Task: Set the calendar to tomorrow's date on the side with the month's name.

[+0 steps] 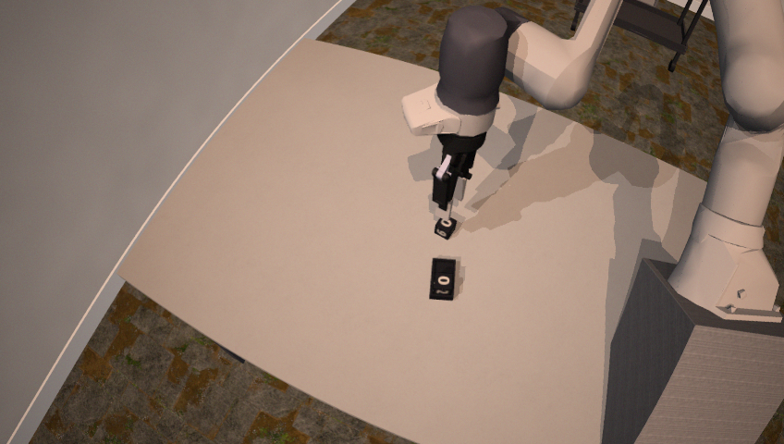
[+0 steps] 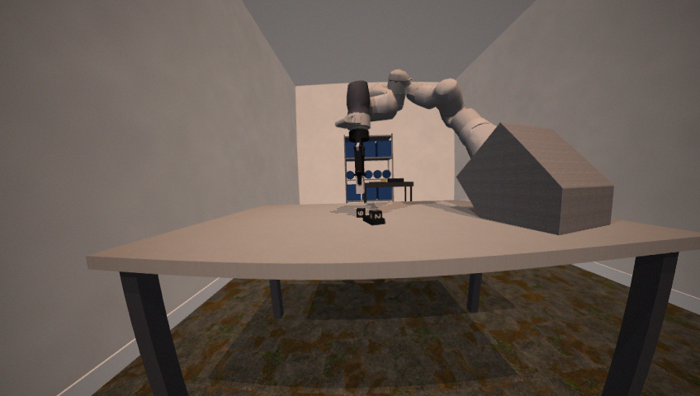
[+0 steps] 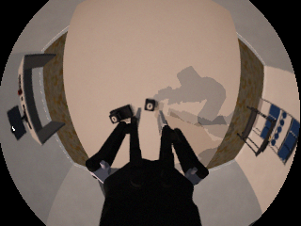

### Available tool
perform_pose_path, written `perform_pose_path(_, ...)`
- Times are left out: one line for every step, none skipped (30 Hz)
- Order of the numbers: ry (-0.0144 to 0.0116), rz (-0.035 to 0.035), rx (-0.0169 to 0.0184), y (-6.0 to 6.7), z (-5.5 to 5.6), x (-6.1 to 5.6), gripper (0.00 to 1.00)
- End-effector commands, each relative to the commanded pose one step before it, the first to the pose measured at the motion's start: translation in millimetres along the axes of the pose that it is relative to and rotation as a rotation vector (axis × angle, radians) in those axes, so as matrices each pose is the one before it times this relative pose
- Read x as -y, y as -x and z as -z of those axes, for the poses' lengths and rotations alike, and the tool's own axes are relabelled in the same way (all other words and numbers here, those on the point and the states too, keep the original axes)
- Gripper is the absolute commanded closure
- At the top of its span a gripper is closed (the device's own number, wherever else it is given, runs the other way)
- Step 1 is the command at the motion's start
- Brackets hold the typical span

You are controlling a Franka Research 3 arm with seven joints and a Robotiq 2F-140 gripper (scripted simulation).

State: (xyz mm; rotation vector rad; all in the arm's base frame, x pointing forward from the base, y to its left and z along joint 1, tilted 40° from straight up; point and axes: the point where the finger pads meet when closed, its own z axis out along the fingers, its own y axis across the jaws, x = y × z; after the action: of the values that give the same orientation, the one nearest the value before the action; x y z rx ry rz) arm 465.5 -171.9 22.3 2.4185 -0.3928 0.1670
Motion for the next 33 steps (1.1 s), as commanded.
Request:
perform_pose_path(0.00151,-0.00417,-0.00163,-0.55,-2.12,-0.38,0.71)
perform_pose_path(0.0,-0.00001,0.0,-0.01,-0.86,0.0,0.71)
perform_pose_path(0.0,0.0,0.0,-0.01,-0.94,0.0,0.71)
perform_pose_path(0.0,0.0,0.0,0.0,-1.02,0.0,0.71)
perform_pose_path(0.0,0.0,0.0,0.0,-1.1,0.0,0.71)
perform_pose_path(0.0,0.0,0.0,0.0,-1.17,0.0,0.71)
perform_pose_path(0.0,-0.00001,0.0,-0.01,-1.23,-0.01,0.71)
perform_pose_path(0.0,0.0,0.0,0.0,-1.3,-0.01,0.71)
perform_pose_path(0.0,0.0,0.0,0.0,-1.36,0.0,0.71)
perform_pose_path(0.0,0.0,0.0,-0.01,-1.41,-0.01,0.71)
perform_pose_path(0.0,0.0,0.0,-0.01,-1.46,-0.01,0.71)
perform_pose_path(0.0,0.0,0.0,0.0,-1.5,-0.01,0.71)
perform_pose_path(0.0,0.0,0.0,0.0,-1.54,-0.01,0.71)
perform_pose_path(0.0,0.0,0.0,-0.01,-1.56,-0.01,0.71)
perform_pose_path(0.0,0.0,0.0,0.0,0.0,0.0,0.71)
perform_pose_path(0.0,0.0,0.0,0.0,0.0,0.0,0.71)
perform_pose_path(0.0,0.0,0.0,0.0,-1.59,-0.01,0.71)
perform_pose_path(0.0,0.0,0.0,0.0,-1.6,-0.01,0.71)
perform_pose_path(0.0,0.0,0.0,-0.01,-1.6,-0.01,0.71)
perform_pose_path(0.0,0.0,0.0,0.0,-1.61,-0.01,0.71)
perform_pose_path(0.0,0.0,0.0,-0.01,-1.6,-0.01,0.71)
perform_pose_path(0.0,0.0,0.0,-0.01,-1.58,-0.01,0.71)
perform_pose_path(0.0,0.0,0.0,0.0,-1.57,-0.01,0.71)
perform_pose_path(0.0,0.0,0.0,-0.01,-1.54,-0.01,0.71)
perform_pose_path(0.0,0.0,0.0,-0.01,-1.5,-0.01,0.71)
perform_pose_path(0.0,0.0,0.0,0.0,-1.46,-0.01,0.71)
perform_pose_path(0.0,0.0,0.0,0.0,-1.41,-0.01,0.71)
perform_pose_path(0.0,0.0,0.0,-0.01,-1.36,-0.01,0.71)
perform_pose_path(0.0,0.0,0.0,0.0,-1.3,0.0,0.71)
perform_pose_path(0.0,0.00001,0.0,0.0,-1.24,0.0,0.71)
perform_pose_path(0.0,0.0,0.0,-0.01,-1.17,0.0,0.71)
perform_pose_path(0.0,0.0,0.0,0.0,0.0,0.0,0.71)
perform_pose_path(0.0,0.0,0.0,0.0,0.0,0.0,0.71)
